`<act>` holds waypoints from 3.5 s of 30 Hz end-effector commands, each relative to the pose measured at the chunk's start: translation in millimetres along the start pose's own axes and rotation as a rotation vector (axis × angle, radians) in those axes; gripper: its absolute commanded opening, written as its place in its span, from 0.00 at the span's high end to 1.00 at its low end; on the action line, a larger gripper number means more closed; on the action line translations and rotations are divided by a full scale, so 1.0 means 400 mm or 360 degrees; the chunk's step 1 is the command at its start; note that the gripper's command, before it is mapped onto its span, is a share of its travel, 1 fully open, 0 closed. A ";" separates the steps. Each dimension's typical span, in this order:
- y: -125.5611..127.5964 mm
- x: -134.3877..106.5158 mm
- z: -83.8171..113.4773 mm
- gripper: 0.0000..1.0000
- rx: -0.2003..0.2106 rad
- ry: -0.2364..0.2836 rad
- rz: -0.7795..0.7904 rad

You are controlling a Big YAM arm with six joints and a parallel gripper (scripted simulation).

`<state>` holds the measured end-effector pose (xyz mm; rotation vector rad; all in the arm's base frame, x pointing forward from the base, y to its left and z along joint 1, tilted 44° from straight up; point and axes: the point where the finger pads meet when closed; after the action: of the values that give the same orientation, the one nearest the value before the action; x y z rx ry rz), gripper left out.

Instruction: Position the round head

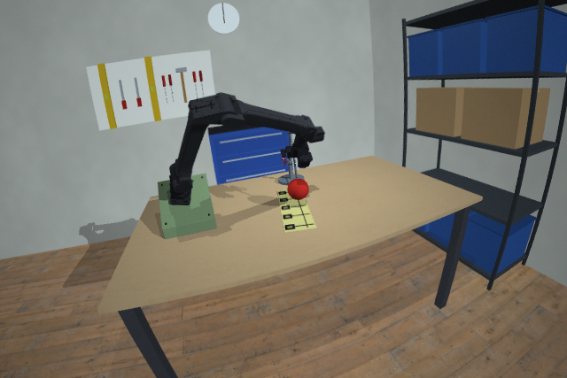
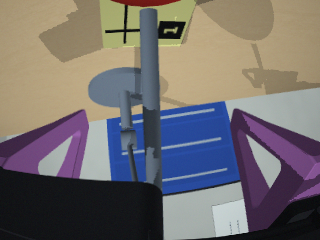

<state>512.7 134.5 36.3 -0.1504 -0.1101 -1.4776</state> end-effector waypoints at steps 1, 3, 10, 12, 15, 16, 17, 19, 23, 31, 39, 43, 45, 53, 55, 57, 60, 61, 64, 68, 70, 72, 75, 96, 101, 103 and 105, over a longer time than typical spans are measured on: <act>0.004 -0.007 0.011 0.00 0.0015 0.0003 0.0006; 0.004 -0.007 0.011 0.00 0.0015 0.0003 0.0006; -0.001 -0.005 0.032 0.00 0.0015 0.0003 0.0006; -0.005 -0.004 0.053 0.00 0.0015 0.0003 0.0006; -0.012 -0.001 0.085 0.00 0.0015 0.0003 0.0006; -0.014 -0.001 0.095 0.00 0.0015 0.0003 0.0006; -0.017 0.000 0.106 0.00 0.0015 0.0003 0.0006; -0.021 0.002 0.127 0.00 0.0015 0.0003 0.0006; -0.030 0.005 0.169 0.00 0.0015 0.0003 0.0006; -0.051 0.016 0.211 0.00 -0.0005 -0.0001 0.0008; -0.078 0.031 0.267 0.00 -0.0032 -0.0007 0.0011; -0.080 0.032 0.278 0.00 -0.0039 -0.0009 0.0011; -0.078 0.030 0.285 0.00 -0.0047 -0.0011 0.0012; -0.069 0.021 0.313 0.00 -0.0080 -0.0019 0.0014; -0.066 0.018 0.320 0.00 -0.0088 -0.0021 0.0015; -0.064 0.016 0.328 0.00 -0.0096 -0.0022 0.0016; -0.065 0.019 0.326 0.00 -0.0097 -0.0023 0.0014; -0.066 0.022 0.324 0.00 -0.0098 -0.0023 0.0012; -0.068 0.030 0.319 0.00 -0.0100 -0.0024 0.0008; -0.072 0.042 0.312 0.00 -0.0103 -0.0025 0.0002; -0.073 0.047 0.308 0.00 -0.0105 -0.0025 -0.0001; -0.075 0.053 0.304 0.00 -0.0107 -0.0026 -0.0004; -0.077 0.059 0.301 0.00 -0.0109 -0.0026 -0.0007; -0.078 0.058 0.298 0.00 -0.0117 -0.0028 -0.0007; -0.078 0.058 0.297 0.00 -0.0118 -0.0028 -0.0007; -0.078 0.058 0.297 0.00 -0.0118 -0.0029 -0.0007; -0.078 0.058 0.297 0.00 -0.0118 -0.0029 -0.0007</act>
<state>485.2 125.9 154.8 -0.2327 -0.0650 -1.4894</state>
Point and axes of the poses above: the point where the finger pads meet when closed, its own z axis back along the fingers, its own y axis across the jaws, x = y × z, and after that the axes turned 1 degree about z, right-handed
